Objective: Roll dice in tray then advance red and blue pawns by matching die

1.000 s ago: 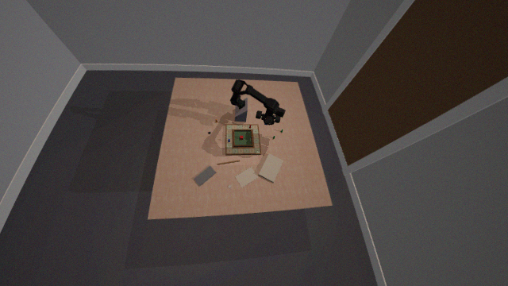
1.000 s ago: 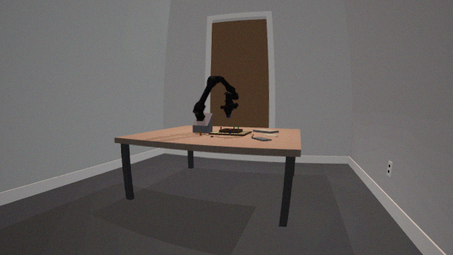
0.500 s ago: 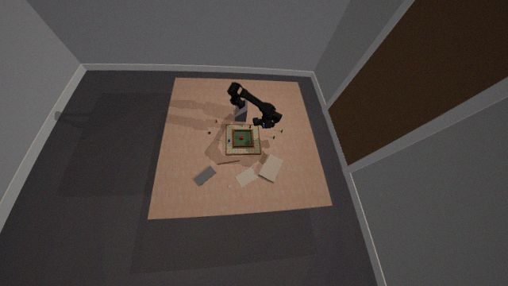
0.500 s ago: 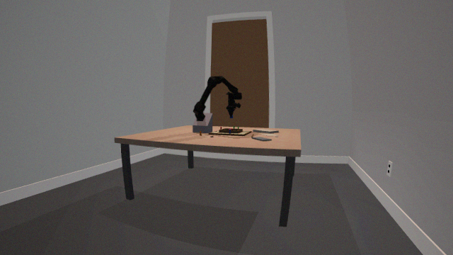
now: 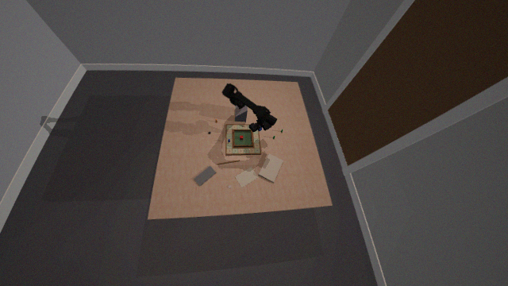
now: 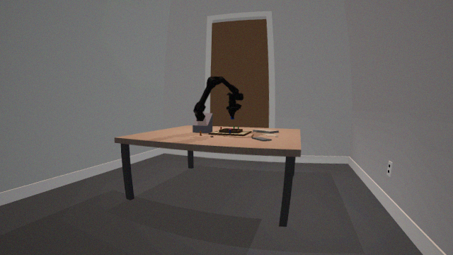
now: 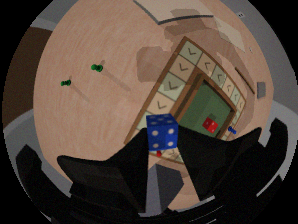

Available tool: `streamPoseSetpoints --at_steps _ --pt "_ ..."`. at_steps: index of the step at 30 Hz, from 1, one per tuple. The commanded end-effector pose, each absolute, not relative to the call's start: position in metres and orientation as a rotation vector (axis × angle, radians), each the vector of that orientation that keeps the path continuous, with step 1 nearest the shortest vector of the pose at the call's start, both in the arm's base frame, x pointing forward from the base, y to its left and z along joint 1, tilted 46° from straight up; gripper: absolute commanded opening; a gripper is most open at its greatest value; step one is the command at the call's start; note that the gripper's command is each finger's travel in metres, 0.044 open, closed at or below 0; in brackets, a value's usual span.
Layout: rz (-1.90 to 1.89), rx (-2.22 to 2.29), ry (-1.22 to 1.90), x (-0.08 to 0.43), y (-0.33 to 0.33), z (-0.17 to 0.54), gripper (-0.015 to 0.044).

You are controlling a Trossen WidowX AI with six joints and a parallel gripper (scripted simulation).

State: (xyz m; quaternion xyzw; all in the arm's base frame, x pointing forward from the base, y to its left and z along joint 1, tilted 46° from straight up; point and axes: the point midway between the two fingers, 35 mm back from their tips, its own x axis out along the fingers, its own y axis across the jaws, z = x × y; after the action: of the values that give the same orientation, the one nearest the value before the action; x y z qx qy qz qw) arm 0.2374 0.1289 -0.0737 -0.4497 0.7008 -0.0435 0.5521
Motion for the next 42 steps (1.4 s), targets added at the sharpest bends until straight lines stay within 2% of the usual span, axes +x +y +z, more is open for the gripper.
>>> streamPoseSetpoints --at_steps 1,29,42 --pt "-0.002 -1.165 1.677 0.243 0.118 -0.068 0.0000" --pt "0.642 -1.712 1.740 0.296 0.059 -0.038 0.0000" --pt "0.750 -1.790 1.742 0.250 0.046 -0.031 0.0000"
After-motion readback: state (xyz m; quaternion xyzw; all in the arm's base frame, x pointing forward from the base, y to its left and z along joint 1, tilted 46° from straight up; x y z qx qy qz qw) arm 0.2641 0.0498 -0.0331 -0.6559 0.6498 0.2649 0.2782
